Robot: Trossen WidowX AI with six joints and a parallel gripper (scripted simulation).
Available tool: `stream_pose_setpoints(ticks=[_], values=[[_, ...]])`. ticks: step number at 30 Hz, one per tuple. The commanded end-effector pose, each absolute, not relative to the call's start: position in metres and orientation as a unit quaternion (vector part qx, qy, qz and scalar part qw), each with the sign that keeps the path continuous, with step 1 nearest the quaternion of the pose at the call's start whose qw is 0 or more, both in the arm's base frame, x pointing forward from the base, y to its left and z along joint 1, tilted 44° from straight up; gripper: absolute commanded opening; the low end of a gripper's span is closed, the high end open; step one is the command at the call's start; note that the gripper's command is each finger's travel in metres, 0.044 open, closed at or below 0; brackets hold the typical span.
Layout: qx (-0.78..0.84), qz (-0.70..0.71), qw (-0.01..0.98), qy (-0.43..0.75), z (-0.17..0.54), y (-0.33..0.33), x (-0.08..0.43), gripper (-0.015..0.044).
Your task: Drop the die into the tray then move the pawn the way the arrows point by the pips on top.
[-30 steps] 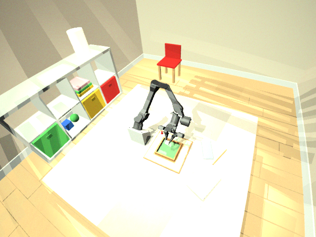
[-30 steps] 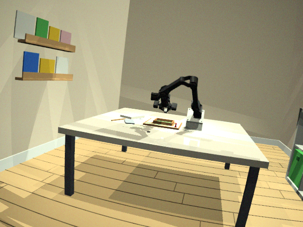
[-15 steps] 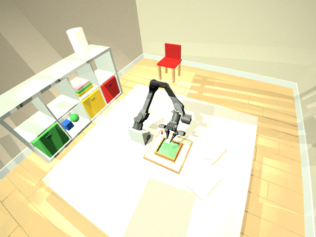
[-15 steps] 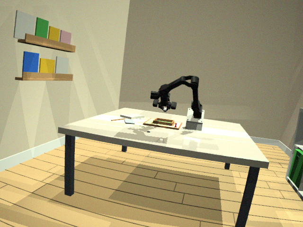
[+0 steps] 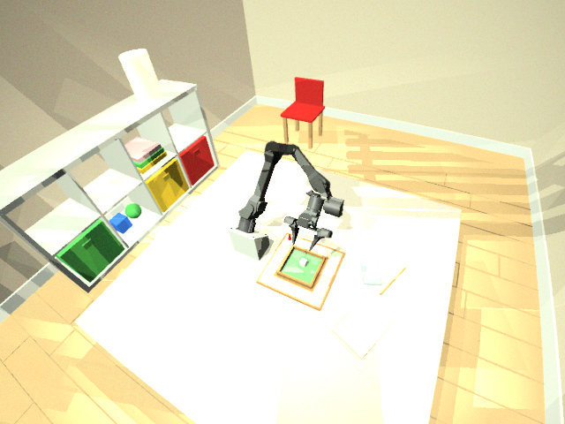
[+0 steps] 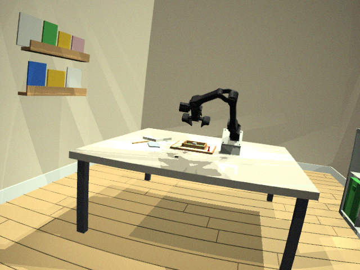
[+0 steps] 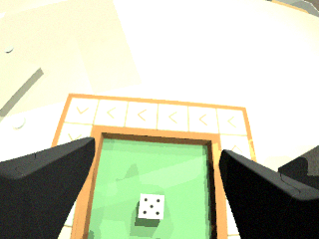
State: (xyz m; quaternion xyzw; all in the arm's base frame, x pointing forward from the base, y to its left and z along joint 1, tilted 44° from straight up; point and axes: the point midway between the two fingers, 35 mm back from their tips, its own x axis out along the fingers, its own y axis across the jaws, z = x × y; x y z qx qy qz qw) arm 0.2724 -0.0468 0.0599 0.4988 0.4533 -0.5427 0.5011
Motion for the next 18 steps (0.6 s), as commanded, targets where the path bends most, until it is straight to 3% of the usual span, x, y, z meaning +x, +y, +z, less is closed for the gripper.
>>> stream_pose_setpoints(ticks=[1, 6, 10, 15, 18], values=[[0.496, -0.54, 0.498, 0.463, 0.063, -0.05, 0.271, 0.042], [0.577, -0.423, 0.365, 0.596, 0.027, -0.04, 0.265, 0.044], [0.669, -0.297, 0.274, 0.624, 0.018, -0.039, 0.27, 0.044], [0.653, -0.328, 0.283, 0.621, 0.015, -0.042, 0.266, 0.044], [0.638, -0.29, 0.32, 0.638, 0.025, -0.029, 0.26, 0.0361]])
